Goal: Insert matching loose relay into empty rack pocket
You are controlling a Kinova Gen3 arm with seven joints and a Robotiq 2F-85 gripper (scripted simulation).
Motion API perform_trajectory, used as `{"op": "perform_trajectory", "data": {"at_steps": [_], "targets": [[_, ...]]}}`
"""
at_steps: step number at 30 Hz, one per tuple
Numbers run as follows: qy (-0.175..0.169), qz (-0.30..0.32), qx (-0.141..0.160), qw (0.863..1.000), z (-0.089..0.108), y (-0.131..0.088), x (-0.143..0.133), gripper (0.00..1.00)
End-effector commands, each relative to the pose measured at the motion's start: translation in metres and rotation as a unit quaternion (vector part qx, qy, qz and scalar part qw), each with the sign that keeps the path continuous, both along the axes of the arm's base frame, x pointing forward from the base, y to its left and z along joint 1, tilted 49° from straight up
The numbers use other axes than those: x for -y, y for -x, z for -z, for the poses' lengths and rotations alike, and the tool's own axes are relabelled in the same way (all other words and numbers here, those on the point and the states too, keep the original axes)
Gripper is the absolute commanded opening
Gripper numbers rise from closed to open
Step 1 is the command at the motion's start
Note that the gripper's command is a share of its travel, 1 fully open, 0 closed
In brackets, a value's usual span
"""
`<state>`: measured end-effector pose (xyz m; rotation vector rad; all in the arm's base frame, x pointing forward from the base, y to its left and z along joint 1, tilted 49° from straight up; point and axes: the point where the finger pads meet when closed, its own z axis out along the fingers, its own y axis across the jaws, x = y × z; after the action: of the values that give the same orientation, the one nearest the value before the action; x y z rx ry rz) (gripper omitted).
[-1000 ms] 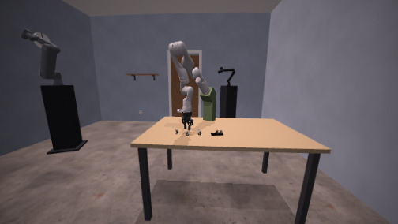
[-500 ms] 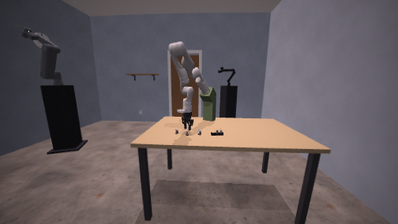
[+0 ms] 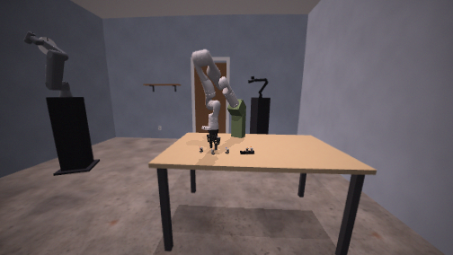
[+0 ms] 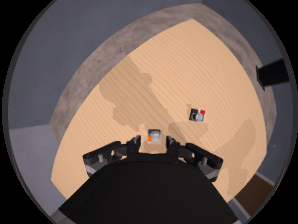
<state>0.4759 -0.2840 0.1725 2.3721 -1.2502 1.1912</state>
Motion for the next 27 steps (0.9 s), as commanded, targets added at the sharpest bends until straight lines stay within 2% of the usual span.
{"op": "perform_trajectory", "data": {"at_steps": [1,27], "targets": [[0.000,0.001,0.003,1.000,0.002,-0.004,0.004,0.53],[0.000,0.001,0.003,1.000,0.015,-0.016,0.014,0.53]]}}
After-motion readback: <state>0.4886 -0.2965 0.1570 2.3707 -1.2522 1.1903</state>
